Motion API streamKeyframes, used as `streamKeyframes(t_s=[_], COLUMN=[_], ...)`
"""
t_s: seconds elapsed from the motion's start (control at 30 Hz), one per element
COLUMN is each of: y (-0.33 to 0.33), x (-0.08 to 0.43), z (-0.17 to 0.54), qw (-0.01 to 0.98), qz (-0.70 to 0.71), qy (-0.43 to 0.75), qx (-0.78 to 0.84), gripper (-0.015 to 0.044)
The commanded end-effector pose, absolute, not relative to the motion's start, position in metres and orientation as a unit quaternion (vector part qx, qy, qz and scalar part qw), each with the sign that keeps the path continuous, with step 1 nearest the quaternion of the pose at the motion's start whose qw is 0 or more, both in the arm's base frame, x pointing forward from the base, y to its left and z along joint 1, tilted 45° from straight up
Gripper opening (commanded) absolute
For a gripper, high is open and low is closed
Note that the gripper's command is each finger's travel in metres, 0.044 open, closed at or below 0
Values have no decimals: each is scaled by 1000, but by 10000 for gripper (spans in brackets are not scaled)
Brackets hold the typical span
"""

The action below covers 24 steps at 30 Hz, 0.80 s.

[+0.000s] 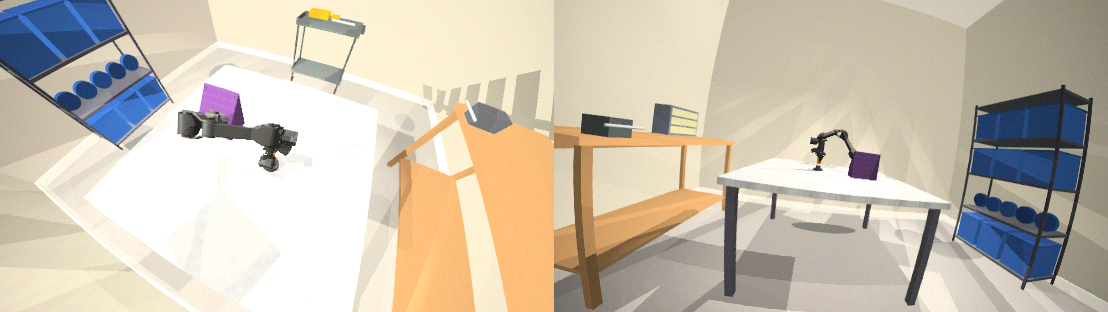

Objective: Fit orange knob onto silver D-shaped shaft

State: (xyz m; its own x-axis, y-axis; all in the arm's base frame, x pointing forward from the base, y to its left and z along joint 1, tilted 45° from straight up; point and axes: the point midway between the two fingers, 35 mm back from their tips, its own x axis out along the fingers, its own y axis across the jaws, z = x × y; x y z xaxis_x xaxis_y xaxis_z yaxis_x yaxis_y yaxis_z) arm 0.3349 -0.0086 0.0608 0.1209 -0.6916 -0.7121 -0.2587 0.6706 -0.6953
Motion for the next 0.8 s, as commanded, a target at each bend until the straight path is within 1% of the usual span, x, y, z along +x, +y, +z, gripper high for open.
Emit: streamKeyframes(t_s=[0.0, 0.47, 0.77], y=[-10, -11, -12], x=[335, 335, 335], z=[62, 61, 61], qw=[650, 641, 656], qz=[-167, -151, -176], qy=[641, 645, 638], qx=[-373, -389, -363], gripper=[0, 0, 0])
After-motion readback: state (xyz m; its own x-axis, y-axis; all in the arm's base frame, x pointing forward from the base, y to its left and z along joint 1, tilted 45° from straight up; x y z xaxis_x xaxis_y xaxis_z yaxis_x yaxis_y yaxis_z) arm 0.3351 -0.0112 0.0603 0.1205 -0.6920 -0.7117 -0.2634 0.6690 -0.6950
